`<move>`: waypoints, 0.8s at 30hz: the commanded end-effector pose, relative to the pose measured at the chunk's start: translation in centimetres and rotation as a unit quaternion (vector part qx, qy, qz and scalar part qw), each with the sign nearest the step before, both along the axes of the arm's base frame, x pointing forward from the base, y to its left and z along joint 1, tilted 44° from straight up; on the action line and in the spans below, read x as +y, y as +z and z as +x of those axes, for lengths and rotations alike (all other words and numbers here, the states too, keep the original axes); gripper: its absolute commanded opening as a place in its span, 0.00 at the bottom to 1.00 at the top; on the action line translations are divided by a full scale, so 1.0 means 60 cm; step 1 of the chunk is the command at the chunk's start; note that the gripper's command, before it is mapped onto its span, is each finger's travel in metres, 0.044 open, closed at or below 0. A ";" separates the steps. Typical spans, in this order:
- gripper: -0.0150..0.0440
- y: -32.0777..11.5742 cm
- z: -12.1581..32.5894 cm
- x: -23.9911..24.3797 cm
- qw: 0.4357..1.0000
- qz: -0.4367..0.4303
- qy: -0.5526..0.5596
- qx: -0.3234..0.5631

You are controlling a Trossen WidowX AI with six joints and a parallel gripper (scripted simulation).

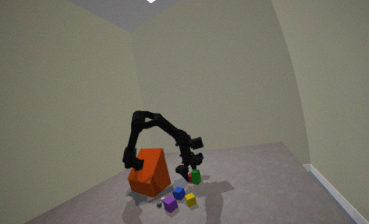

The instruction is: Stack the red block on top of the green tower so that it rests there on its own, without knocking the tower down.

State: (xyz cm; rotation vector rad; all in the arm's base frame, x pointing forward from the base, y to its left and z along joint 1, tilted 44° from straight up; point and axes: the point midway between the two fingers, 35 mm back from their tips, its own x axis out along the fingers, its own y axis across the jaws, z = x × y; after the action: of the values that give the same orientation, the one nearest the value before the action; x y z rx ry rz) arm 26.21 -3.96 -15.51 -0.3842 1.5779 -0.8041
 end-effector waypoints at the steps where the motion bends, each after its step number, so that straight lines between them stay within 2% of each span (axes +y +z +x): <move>1: 1.00 -0.012 -0.011 -0.010 1.000 -0.003 0.002 0.010; 24: 1.00 -0.016 -0.013 -0.015 1.000 -0.002 -0.001 0.006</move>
State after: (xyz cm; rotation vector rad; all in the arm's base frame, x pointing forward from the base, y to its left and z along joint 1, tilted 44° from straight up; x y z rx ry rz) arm 25.49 -4.86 -16.49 -0.3920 1.5888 -0.8072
